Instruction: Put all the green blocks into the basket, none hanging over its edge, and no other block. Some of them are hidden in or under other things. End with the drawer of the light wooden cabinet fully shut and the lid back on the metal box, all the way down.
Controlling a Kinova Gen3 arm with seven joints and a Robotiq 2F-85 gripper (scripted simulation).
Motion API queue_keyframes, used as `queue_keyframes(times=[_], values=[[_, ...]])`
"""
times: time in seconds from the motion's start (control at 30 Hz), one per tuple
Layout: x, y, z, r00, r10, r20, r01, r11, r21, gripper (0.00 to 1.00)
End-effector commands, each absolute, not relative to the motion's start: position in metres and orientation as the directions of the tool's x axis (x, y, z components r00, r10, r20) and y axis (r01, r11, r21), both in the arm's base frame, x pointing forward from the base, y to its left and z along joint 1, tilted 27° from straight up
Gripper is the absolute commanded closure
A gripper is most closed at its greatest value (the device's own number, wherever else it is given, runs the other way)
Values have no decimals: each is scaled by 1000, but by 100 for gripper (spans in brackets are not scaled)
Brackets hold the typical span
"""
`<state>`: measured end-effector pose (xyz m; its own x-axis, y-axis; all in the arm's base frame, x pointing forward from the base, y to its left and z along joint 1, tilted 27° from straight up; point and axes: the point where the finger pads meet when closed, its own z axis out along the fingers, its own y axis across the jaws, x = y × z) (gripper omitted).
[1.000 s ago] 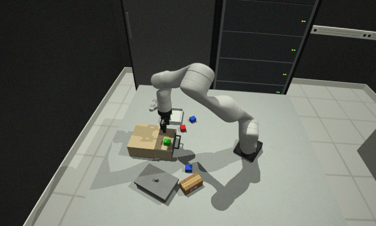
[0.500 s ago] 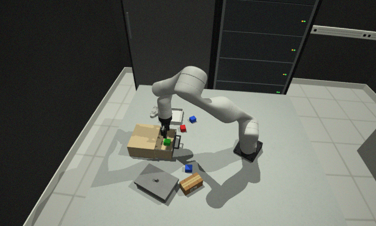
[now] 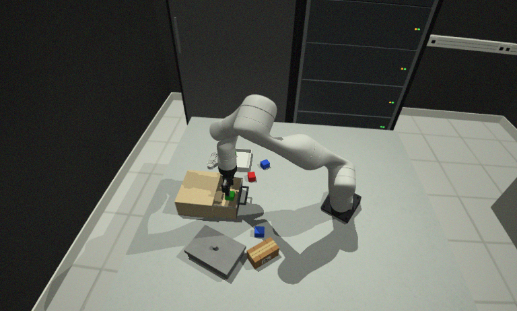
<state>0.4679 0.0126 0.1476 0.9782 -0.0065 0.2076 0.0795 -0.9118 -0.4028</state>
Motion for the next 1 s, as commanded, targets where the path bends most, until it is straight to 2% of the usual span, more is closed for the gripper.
queue_keyframes(times=[0.0,0.97], values=[[469,14,143,978,-8,209,78,-913,-402,30],[473,12,139,977,-7,212,80,-913,-400,30]])
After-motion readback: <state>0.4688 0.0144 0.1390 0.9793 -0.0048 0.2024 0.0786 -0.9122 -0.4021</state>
